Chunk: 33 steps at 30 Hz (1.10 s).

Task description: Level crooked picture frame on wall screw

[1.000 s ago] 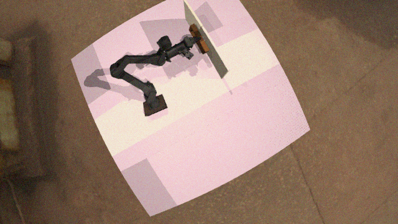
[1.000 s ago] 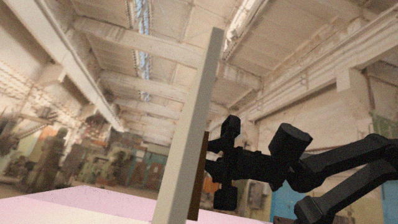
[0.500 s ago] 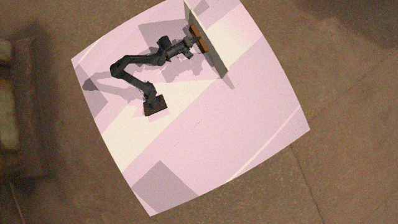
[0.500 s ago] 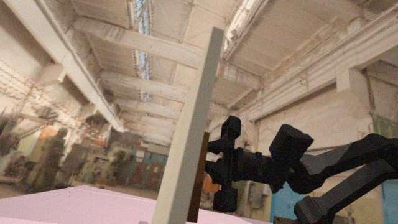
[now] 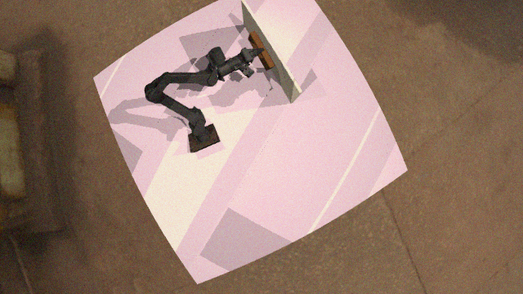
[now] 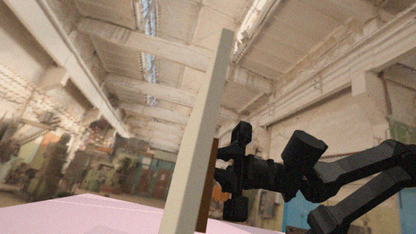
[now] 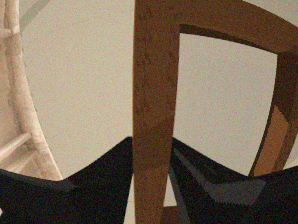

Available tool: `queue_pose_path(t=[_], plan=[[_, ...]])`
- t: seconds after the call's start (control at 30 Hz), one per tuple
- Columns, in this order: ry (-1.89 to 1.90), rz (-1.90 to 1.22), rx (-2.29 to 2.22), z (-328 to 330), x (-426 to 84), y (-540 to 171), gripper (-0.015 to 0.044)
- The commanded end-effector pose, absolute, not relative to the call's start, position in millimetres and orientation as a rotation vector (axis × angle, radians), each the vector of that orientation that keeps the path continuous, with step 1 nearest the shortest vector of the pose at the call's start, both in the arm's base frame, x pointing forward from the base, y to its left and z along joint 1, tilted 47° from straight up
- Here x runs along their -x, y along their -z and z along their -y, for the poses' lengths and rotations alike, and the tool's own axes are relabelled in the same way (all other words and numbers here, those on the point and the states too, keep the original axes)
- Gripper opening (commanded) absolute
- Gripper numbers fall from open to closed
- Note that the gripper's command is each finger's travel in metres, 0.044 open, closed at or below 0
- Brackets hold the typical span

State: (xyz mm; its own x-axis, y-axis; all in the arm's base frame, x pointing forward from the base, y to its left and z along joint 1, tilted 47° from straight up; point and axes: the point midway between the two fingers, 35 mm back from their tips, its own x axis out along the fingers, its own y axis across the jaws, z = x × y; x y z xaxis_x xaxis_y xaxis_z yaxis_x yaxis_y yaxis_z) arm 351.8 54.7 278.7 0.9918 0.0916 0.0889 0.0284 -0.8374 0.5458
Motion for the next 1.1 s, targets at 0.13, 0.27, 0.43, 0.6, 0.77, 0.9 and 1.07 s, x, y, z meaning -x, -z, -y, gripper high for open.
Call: queue_pose_path(t=[0.13, 0.27, 0.43, 0.6, 0.77, 0.9, 1.07], plan=[[-0.149, -0.083, -2.545, -55.0, -351.8, -278.4, 0.0], [-0.149, -0.078, -2.489, -55.2, -351.8, -278.3, 0.0], [-0.149, -0.076, -2.463, -55.4, -351.8, -278.3, 0.0], [-0.149, -0.074, -2.447, -55.5, -351.8, -278.3, 0.0], [-0.148, -0.072, -2.416, -55.7, -351.7, -278.3, 0.0], [-0.148, -0.07, -2.395, -55.8, -351.7, -278.3, 0.0], [-0.148, -0.067, -2.364, -56.0, -351.7, -278.3, 0.0]])
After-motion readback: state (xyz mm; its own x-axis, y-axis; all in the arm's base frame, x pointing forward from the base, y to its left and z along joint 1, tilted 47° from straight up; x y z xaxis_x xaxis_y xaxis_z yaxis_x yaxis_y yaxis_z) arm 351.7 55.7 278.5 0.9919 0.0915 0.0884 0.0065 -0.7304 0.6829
